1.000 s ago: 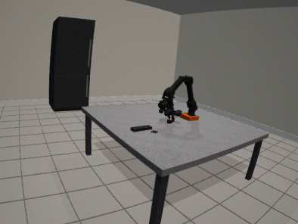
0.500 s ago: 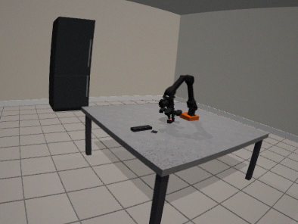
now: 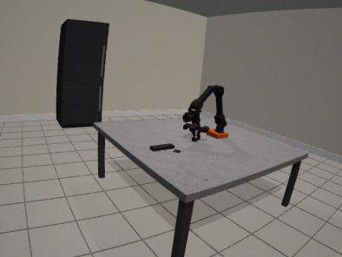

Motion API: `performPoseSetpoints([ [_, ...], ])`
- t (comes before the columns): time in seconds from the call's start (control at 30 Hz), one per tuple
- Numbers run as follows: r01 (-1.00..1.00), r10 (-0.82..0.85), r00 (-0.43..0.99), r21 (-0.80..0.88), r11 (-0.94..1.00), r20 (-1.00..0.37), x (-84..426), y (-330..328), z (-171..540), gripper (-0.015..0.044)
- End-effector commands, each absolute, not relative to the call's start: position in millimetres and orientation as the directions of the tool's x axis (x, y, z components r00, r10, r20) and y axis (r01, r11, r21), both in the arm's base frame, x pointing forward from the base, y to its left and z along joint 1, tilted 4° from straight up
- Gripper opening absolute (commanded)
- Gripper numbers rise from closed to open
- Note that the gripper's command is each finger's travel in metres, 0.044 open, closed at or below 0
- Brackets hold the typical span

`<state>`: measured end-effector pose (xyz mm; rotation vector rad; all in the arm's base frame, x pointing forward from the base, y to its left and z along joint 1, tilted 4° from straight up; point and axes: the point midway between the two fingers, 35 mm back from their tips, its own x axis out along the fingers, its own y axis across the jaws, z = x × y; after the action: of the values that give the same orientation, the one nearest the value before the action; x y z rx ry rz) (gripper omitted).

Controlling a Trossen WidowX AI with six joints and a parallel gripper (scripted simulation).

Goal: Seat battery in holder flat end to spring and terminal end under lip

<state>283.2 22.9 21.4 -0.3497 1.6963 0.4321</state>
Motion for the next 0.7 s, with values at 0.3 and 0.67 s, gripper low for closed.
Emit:
performPoseSetpoints([
  [0.3, -0.476, 0.056, -0.08, 0.088, 0.875, -0.995, 285.2, 23.8, 20.2, 0.0066],
  [0.67, -0.481, 0.069, -0.058, 0.088, 0.872, -0.996, 284.9, 23.8, 19.6, 0.0066],
])
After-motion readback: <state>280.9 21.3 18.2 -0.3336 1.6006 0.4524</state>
